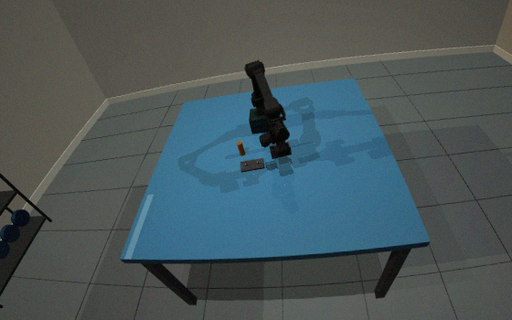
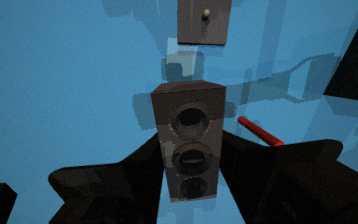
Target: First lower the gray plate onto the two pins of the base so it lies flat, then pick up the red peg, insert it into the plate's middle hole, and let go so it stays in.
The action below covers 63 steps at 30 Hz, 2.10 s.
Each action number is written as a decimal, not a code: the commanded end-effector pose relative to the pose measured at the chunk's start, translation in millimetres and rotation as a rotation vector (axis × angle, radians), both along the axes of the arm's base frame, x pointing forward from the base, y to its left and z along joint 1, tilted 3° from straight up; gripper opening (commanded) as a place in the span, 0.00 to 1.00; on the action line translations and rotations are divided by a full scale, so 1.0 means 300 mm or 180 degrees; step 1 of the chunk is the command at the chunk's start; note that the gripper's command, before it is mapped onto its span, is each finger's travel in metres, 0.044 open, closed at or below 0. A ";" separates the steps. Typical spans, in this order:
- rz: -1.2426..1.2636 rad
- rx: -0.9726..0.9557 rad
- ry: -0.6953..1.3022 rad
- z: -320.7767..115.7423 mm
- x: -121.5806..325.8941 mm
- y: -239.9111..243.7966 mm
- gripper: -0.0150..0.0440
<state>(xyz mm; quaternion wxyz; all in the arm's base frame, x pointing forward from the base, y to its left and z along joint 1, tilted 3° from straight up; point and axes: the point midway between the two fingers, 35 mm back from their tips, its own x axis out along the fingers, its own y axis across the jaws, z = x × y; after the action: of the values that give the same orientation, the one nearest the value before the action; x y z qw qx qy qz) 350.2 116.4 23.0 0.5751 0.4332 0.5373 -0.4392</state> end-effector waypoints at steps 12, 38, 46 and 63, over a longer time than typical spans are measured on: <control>-0.0018 0.0005 -0.0037 0.177 -0.005 0.007 0.25; -0.0105 -0.0004 -0.0042 0.134 0.022 -0.163 0.25; -0.0146 -0.0010 -0.0044 0.098 0.026 -0.243 0.25; -0.0233 -0.0024 -0.0048 0.022 0.012 -0.411 0.25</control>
<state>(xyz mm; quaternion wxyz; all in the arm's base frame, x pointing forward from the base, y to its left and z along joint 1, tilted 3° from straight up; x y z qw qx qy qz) 356.1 3.4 35.2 0.5647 0.4546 0.5146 -0.4579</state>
